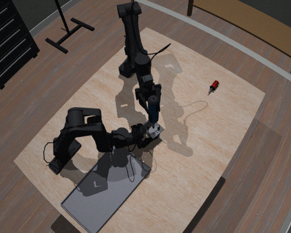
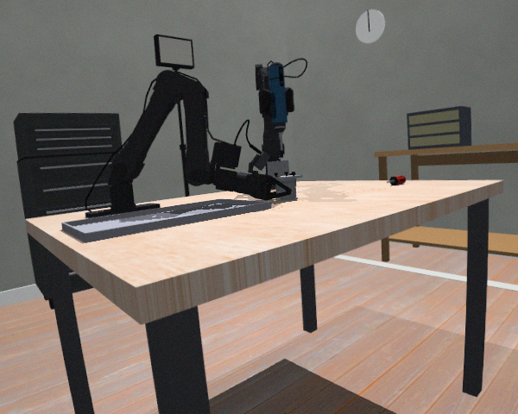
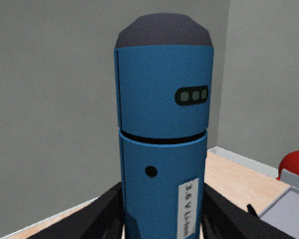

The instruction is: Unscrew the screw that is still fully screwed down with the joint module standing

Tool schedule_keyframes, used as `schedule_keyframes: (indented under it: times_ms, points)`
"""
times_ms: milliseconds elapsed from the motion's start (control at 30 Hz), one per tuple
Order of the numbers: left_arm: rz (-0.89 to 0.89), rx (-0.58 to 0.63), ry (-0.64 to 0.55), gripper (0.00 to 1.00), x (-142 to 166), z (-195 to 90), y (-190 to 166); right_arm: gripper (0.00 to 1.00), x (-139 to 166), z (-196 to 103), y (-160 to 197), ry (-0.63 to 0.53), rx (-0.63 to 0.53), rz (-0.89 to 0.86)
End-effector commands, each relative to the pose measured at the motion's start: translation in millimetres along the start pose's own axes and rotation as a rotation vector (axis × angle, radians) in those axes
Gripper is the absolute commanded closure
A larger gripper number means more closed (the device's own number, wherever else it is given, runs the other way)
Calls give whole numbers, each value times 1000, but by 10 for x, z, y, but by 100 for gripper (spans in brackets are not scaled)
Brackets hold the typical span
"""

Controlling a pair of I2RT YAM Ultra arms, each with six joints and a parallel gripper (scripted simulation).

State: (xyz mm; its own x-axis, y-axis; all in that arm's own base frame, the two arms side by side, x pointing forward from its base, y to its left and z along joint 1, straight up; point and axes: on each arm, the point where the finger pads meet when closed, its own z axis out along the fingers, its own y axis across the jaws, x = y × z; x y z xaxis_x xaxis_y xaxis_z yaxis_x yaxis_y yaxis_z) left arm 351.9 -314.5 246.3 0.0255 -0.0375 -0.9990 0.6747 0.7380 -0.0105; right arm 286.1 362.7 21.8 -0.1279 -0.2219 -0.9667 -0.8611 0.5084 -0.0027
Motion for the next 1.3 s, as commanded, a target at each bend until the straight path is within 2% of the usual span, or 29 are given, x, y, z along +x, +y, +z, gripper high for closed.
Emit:
schedule_keyframes:
  times_ms: [0,133,200,233,333,433,567,700,767,833,900,1000,1100,1267]
  points:
    - [5,-1,-156,58,-571,-46,19,41,-22,14,-2,-1,3,3]
    - [5,-1,-156,58,-571,-46,19,41,-22,14,-2,-1,3,3]
    - [4,-1,-113,58,-377,-117,21,41,-22,14,-2,-1,3,3]
    - [4,-1,-113,58,-377,-129,21,41,-22,14,-2,-1,3,3]
    - [5,-1,-152,58,-553,-125,20,41,-22,14,-2,-1,3,3]
    - [4,-1,-113,58,-378,-204,22,41,-22,14,-2,-1,3,3]
    - [5,-1,-156,58,-573,-196,22,41,-22,14,-2,-1,3,3]
    - [5,-1,-156,58,-573,-196,22,41,-22,14,-2,-1,3,3]
    - [4,-1,-113,58,-379,-266,23,41,-22,14,-2,-1,3,3]
    - [4,-1,-113,58,-379,-291,24,41,-22,14,-2,-1,3,3]
    - [5,-1,-156,58,-573,-270,23,41,-22,14,-2,-1,3,3]
    - [4,-1,-113,58,-380,-353,25,41,-22,14,-2,-1,3,3]
    - [5,-1,-152,58,-561,-348,24,41,-22,14,-2,-1,3,3]
    - [5,-1,-155,58,-575,-346,24,41,-22,14,-2,-1,3,3]
